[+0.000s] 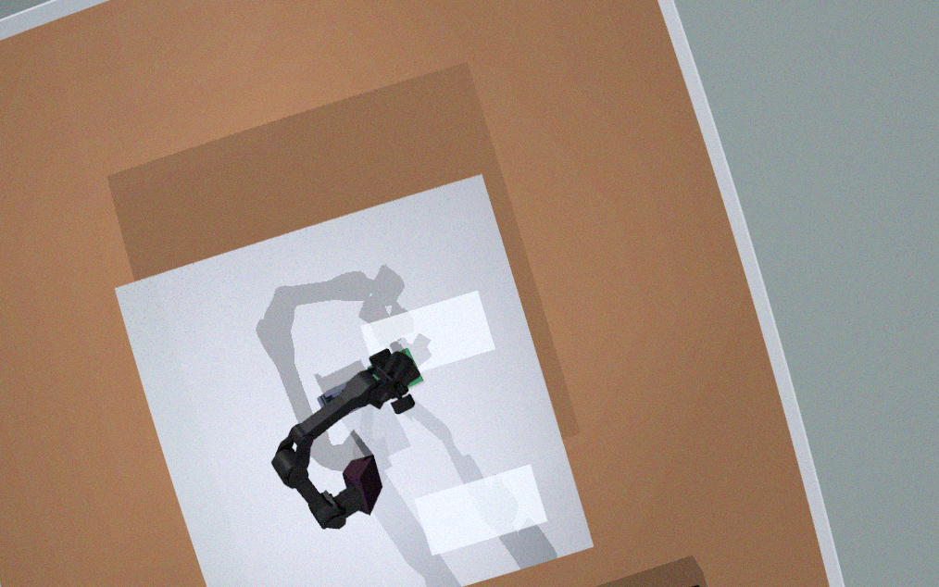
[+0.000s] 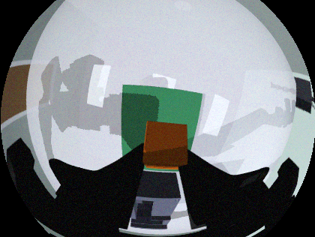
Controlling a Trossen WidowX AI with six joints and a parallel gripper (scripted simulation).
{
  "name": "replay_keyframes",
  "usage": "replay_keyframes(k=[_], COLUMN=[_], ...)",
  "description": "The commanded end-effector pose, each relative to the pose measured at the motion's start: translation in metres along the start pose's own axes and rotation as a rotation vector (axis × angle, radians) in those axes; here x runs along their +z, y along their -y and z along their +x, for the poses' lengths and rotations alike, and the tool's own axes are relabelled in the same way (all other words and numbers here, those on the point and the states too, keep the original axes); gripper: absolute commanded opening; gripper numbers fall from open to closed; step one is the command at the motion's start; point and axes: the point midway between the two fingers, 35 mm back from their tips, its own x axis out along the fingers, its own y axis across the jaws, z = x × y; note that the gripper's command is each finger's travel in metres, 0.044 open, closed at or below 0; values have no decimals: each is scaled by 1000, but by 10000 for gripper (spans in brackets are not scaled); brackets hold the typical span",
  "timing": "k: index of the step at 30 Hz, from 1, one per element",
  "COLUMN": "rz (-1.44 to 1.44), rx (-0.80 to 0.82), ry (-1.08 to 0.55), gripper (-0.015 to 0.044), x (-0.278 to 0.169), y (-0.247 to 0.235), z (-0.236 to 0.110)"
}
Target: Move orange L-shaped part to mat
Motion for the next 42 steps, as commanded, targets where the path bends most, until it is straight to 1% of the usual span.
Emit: replay_keyframes(k=[1,5,15,17,20,22,24,42], rz=[3,0,0,1,3,4,4,4], rx=[2,0,0,0,0,0,0,17], ry=[-1,0,0,1,3,2,2,17], gripper=[0,0,263,315,394,400,400,400], x=[0,0,0,1,2,1,0,3], y=[0,0,0,-1,-2,-1,0,-3], z=[1,0,-3,-16,-53,-77,-87,-83])
